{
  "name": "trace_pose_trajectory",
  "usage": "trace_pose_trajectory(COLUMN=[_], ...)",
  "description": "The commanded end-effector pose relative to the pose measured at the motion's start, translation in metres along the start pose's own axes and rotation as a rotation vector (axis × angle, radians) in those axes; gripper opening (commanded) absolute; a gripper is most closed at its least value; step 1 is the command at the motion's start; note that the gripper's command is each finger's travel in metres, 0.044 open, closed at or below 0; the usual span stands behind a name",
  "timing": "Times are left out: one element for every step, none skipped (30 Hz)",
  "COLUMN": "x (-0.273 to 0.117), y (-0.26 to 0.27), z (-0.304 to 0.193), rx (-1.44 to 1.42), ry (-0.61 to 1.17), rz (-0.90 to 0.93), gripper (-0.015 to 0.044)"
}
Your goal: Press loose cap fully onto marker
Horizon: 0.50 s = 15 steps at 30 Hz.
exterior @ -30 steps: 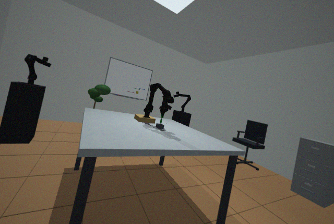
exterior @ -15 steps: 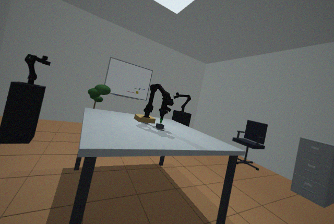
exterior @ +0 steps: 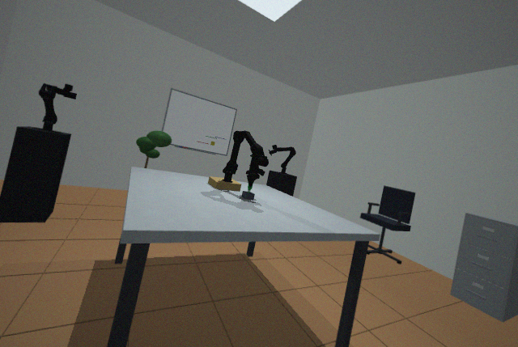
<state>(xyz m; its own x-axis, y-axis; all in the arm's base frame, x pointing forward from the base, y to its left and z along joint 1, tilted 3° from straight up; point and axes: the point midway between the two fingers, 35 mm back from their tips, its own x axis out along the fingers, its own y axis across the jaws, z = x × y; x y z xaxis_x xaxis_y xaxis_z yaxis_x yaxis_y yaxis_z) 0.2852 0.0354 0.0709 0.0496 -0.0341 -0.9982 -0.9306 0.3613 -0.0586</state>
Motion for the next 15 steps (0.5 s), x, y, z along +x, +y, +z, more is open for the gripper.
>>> trace_pose_trajectory(x=[0.0022,0.0022,0.0022,0.0022,0.0022,0.0022,0.0022,0.0023,0.0023,0.0016,0.0016,0.0016,0.0016,0.0016,0.0016], y=[0.0001,0.0001,0.0001,0.0001,0.0001,0.0001,0.0001,0.0002,0.0002,0.0005,0.0005,0.0005,0.0005,0.0005,0.0005], z=[-0.0007,-0.0007,-0.0007,-0.0007,-0.0007,-0.0007,-0.0007,-0.0007,-0.0007,-0.0002,-0.0002,-0.0002,-0.0002,-0.0002,-0.0002], rx=[0.000,0.000,0.000,0.000,0.000,0.000,0.000,0.000,0.000,0.000,0.000,0.000,0.000,0.000,0.000], ry=[0.005,0.005,0.005,0.005,0.005,0.005,0.005,0.005,0.005,0.002,0.002,0.002,0.002,0.002,0.002], rz=[0.002,0.002,0.002,0.002,0.002,0.002,0.002,0.002,0.002,0.003,0.003,0.003,0.003,0.003,0.003], gripper=[0.0000,0.0000,0.0000,0.0000,0.0000,0.0000,0.0000,0.0000,0.0000,0.0026,0.0053,0.0079,0.0105,0.0131,0.0157])
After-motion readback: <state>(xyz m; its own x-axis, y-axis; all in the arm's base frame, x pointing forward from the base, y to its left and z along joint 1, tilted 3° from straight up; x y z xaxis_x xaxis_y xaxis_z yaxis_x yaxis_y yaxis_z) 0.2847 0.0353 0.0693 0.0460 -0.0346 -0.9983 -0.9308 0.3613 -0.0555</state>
